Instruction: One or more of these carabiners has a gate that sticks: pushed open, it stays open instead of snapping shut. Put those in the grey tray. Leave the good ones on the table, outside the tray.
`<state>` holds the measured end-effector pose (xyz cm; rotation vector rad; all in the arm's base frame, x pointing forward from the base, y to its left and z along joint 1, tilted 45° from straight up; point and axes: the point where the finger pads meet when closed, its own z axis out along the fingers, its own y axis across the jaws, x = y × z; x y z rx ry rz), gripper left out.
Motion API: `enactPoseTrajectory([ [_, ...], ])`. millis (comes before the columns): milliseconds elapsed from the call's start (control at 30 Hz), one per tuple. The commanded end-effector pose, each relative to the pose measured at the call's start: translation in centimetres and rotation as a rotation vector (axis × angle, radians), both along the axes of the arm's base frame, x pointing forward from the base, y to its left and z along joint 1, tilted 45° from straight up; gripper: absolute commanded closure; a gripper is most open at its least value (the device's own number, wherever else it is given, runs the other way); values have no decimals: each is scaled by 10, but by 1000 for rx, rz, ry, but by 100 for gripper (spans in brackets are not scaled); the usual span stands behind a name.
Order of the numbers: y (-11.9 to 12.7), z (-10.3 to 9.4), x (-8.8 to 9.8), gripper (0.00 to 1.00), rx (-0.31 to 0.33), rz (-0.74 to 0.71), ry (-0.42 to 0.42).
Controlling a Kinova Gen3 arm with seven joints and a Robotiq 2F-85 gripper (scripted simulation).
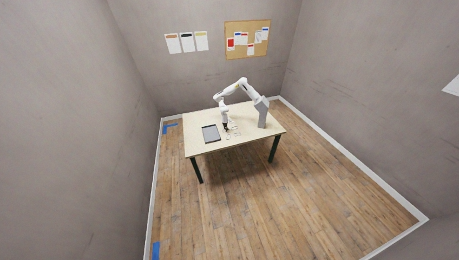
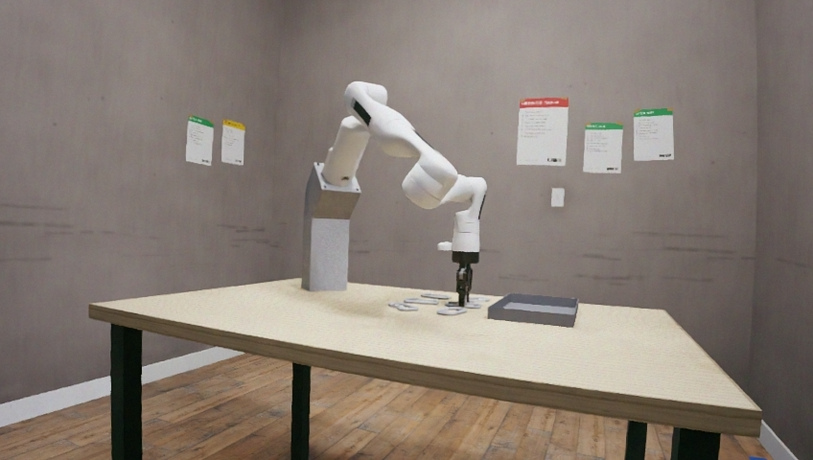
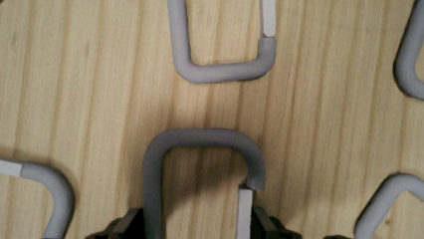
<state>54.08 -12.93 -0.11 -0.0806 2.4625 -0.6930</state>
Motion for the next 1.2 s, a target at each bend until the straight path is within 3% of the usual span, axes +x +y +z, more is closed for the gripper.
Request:
enactPoseTrajectory([
  [0, 0, 0, 0, 37, 0, 0, 0],
  [1167, 0, 1, 0, 39, 0, 1, -1],
])
